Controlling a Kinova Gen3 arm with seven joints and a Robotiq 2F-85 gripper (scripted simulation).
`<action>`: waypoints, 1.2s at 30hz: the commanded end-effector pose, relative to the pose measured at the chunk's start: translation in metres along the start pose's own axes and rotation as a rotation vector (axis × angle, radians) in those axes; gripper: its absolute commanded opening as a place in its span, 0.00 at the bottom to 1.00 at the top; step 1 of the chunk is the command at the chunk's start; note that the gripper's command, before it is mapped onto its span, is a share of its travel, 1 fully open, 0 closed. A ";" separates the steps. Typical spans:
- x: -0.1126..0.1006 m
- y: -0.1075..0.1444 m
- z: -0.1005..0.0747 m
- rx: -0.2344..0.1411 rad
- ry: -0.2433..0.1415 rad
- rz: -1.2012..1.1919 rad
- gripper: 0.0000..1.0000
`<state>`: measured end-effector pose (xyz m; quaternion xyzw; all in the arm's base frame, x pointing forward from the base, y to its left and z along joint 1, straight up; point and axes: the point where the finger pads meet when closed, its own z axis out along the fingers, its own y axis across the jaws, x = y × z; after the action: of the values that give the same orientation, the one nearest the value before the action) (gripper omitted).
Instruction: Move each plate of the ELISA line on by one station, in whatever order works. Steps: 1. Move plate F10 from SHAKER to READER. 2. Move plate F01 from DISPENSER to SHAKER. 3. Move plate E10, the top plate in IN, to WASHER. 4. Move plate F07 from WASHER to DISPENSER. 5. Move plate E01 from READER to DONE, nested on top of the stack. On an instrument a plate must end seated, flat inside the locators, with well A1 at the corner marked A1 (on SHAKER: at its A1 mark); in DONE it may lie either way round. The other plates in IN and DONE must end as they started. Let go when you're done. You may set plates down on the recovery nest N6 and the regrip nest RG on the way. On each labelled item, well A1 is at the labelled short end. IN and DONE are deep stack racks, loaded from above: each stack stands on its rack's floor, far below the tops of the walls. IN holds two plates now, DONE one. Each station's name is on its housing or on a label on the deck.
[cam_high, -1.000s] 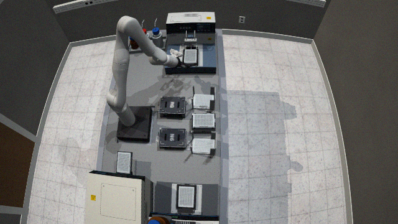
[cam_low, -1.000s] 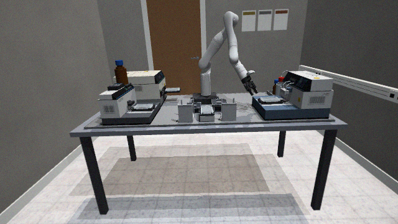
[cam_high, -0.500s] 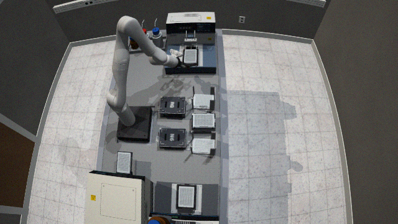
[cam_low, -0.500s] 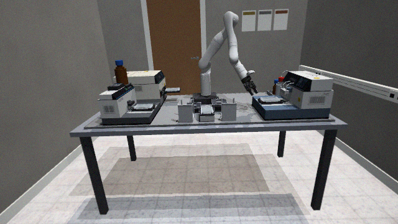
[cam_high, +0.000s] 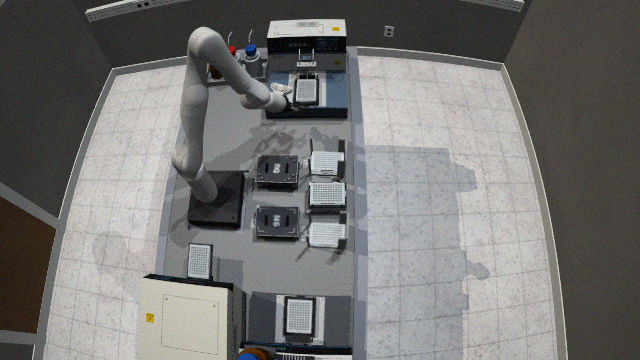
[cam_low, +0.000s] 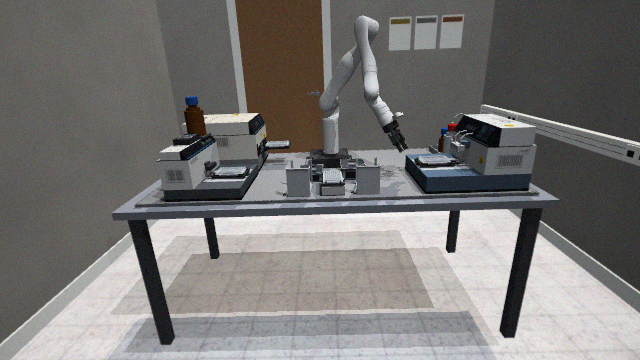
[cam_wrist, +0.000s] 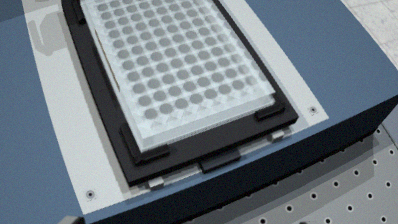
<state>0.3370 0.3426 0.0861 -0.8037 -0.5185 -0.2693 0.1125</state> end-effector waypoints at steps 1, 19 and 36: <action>-0.003 0.007 -0.006 0.000 -0.005 0.002 1.00; -0.023 0.020 -0.028 0.049 -0.038 -0.147 1.00; -0.042 0.031 -0.050 0.100 -0.066 -0.281 1.00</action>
<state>0.3312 0.2769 0.1015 -0.7258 -0.6419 -0.2288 0.0938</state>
